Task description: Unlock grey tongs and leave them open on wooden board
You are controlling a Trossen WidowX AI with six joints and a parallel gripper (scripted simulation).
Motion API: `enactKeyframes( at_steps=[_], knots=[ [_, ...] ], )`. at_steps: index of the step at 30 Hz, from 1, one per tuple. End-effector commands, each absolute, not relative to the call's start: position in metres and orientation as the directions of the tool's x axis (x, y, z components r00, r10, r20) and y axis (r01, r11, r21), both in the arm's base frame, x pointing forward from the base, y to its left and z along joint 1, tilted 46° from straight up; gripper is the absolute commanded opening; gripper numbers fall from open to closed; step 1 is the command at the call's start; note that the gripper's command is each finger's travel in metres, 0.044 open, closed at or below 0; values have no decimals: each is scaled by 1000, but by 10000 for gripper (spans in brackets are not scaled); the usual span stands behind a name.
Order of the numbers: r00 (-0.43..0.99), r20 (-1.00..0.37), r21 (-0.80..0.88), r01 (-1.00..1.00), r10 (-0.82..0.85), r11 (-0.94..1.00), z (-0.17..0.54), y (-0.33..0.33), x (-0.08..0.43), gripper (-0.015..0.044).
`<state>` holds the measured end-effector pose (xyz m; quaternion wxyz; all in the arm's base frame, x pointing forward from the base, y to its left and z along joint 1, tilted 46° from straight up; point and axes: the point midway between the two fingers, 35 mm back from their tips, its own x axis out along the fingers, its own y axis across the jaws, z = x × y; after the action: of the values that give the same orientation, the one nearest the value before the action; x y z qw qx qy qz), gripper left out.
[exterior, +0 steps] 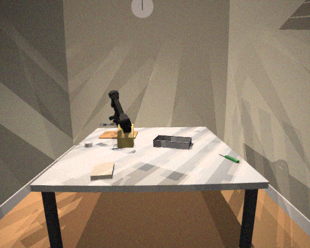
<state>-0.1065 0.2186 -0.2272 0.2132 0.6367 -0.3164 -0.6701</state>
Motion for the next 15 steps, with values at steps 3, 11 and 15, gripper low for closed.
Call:
enactKeyframes(
  at_steps=[3, 11, 15],
  knots=[
    [-103, -715, 699, -123, -691, -704, -234, 210, -108, -150],
    [-104, -714, 700, -123, -692, -704, -242, 200, -109, -150],
    [-104, -714, 700, -122, -692, -704, -246, 195, -109, -150]
  ],
)
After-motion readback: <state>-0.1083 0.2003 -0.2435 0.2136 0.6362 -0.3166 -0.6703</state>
